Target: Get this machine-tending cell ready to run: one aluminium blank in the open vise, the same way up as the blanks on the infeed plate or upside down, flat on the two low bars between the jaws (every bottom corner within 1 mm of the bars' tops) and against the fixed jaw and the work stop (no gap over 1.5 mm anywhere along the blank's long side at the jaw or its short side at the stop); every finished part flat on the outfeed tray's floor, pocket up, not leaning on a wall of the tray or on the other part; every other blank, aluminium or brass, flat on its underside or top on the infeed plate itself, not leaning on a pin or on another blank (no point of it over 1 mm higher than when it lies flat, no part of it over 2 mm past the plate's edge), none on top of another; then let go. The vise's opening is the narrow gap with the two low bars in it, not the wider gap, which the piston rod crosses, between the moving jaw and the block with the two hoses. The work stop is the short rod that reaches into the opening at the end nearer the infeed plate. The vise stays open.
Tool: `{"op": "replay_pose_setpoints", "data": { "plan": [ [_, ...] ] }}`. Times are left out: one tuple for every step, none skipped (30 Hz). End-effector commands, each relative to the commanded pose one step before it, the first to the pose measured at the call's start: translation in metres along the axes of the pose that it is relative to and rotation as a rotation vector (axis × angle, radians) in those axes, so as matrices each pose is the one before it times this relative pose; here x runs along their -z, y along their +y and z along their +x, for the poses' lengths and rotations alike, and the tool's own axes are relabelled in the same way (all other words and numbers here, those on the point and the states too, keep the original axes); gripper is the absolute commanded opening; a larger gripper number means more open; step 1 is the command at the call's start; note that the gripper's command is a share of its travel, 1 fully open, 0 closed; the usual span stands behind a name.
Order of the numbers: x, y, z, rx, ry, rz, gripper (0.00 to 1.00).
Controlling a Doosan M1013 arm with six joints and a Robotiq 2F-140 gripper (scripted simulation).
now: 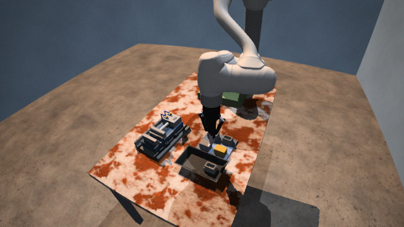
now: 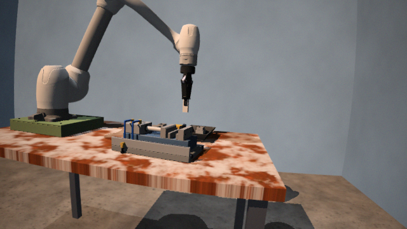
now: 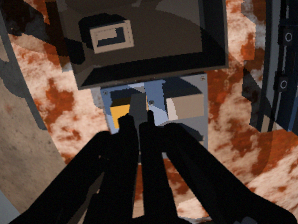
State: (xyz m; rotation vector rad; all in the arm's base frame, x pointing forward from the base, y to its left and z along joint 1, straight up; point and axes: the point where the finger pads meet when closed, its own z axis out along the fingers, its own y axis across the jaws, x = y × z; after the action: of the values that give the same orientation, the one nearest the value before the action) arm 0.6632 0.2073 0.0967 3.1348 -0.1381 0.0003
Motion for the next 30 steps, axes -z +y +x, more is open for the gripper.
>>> {"op": "replay_pose_setpoints", "data": {
  "plan": [
    [-0.00389, 0.00351, 0.00034, -0.0005, -0.00288, -0.00276, 0.0],
    [0.0, 0.0, 0.0, 0.0, 0.0, 0.0, 0.0],
    [0.0, 0.0, 0.0, 0.0, 0.0, 0.0, 0.0],
    [0.0, 0.0, 0.0, 0.0, 0.0, 0.0, 0.0],
    [0.0, 0.0, 0.0, 0.0, 0.0, 0.0, 0.0],
    [0.0, 0.0, 0.0, 0.0, 0.0, 0.0, 0.0],
    [0.0, 0.0, 0.0, 0.0, 0.0, 0.0, 0.0],
    [0.0, 0.0, 0.0, 0.0, 0.0, 0.0, 0.0],
    [0.0, 0.0, 0.0, 0.0, 0.0, 0.0, 0.0],
    [0.0, 0.0, 0.0, 0.0, 0.0, 0.0, 0.0],
    [0.0, 0.0, 0.0, 0.0, 0.0, 0.0, 0.0],
    [0.0, 0.0, 0.0, 0.0, 0.0, 0.0, 0.0],
    [0.0, 0.0, 0.0, 0.0, 0.0, 0.0, 0.0],
    [0.0, 0.0, 0.0, 0.0, 0.0, 0.0, 0.0],
    [0.0, 0.0, 0.0, 0.0, 0.0, 0.0, 0.0],
    [0.0, 0.0, 0.0, 0.0, 0.0, 0.0, 0.0],
    [0.0, 0.0, 0.0, 0.0, 0.0, 0.0, 0.0],
    [0.0, 0.0, 0.0, 0.0, 0.0, 0.0, 0.0],
    [0.00001, 0.0, 0.0, 0.0, 0.0, 0.0, 0.0],
    [0.00005, 0.0, 0.0, 0.0, 0.0, 0.0, 0.0],
    [0.00012, 0.0, 0.0, 0.0, 0.0, 0.0, 0.0],
    [0.00022, 0.0, 0.0, 0.0, 0.0, 0.0, 0.0],
    [0.00035, 0.0, 0.0, 0.0, 0.0, 0.0, 0.0],
    [0.0005, 0.0, 0.0, 0.0, 0.0, 0.0, 0.0],
    [0.00066, 0.0, 0.0, 0.0, 0.0, 0.0, 0.0],
    [0.00084, 0.0, 0.0, 0.0, 0.0, 0.0, 0.0],
    [0.00102, 0.0, 0.0, 0.0, 0.0, 0.0, 0.0],
    [0.0012, 0.0, 0.0, 0.0, 0.0, 0.0, 0.0],
    [0.00139, 0.0, 0.0, 0.0, 0.0, 0.0, 0.0],
    [0.0, 0.0, 0.0, 0.0, 0.0, 0.0, 0.0]
  ]
}}
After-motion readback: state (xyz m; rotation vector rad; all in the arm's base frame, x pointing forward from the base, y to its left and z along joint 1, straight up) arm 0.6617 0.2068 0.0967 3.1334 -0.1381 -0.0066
